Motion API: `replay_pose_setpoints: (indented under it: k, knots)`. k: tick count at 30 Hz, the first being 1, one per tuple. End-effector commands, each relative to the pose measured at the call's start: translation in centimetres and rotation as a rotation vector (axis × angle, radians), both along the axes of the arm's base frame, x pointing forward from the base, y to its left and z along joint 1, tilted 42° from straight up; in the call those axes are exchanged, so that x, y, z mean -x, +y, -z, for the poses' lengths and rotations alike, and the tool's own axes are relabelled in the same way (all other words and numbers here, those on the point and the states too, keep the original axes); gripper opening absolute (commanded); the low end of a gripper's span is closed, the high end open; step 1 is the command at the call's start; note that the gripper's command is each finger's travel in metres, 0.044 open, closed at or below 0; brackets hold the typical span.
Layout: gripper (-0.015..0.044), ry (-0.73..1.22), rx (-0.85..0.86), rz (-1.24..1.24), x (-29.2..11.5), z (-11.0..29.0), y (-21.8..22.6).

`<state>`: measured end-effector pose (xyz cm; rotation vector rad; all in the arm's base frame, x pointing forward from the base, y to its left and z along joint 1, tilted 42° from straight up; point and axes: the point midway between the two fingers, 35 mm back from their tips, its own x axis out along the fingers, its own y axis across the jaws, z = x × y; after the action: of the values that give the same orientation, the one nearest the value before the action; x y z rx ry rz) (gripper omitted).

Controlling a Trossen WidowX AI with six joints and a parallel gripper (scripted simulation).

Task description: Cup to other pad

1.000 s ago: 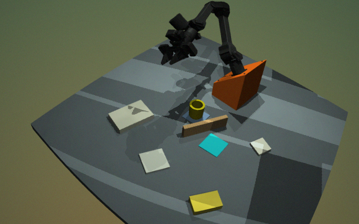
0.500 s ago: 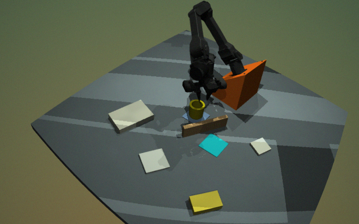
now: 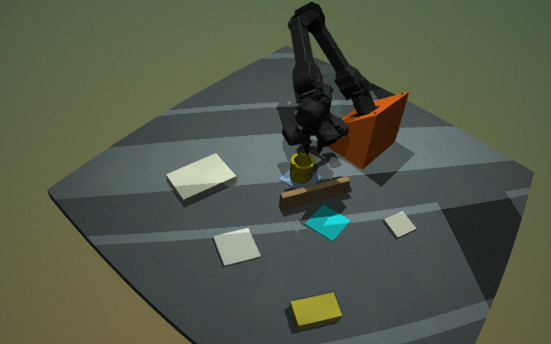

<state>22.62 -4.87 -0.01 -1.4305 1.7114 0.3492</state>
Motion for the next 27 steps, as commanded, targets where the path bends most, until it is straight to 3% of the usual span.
replay_pose_setpoints:
  k: [1,27]
  knots:
    - [0.0167,0.012,0.007,-0.002,0.2,0.6,-0.5]
    - [0.0167,0.012,0.008,-0.002,0.1,3.7,-3.4]
